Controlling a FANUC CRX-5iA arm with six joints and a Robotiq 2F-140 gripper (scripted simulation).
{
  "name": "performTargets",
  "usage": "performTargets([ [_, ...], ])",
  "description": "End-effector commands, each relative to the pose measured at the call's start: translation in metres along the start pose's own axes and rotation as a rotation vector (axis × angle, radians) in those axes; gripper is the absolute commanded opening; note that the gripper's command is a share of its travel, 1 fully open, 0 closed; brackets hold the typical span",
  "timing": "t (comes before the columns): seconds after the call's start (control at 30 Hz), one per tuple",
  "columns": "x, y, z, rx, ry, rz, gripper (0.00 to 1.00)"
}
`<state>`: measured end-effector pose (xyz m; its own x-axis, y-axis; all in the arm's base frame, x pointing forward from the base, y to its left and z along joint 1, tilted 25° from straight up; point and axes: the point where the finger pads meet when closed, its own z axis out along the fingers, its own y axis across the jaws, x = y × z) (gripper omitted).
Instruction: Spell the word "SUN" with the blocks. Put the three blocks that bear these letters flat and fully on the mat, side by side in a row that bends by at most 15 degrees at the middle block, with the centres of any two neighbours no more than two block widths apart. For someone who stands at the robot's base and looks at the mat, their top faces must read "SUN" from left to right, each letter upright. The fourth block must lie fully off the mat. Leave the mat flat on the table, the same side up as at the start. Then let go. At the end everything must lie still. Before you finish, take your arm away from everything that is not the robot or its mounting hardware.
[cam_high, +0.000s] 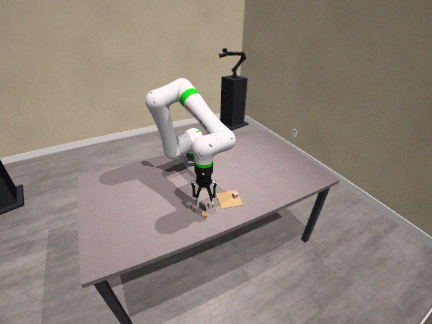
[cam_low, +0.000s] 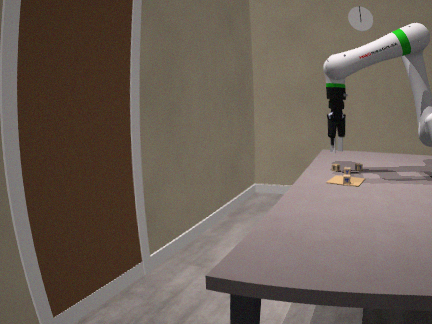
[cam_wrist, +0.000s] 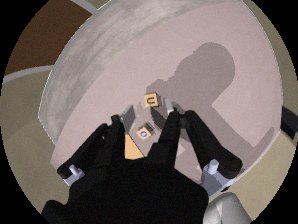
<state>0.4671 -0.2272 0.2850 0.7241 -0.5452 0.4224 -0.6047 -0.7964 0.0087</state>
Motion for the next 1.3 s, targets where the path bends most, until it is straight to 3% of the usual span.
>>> performTargets([
  [0.0,0.0,0.0,0.001,0.0,0.0,0.0,0.4],
  [1.27,0.001,-0.001,0.044,0.0,0.0,0.0,0.4],
])
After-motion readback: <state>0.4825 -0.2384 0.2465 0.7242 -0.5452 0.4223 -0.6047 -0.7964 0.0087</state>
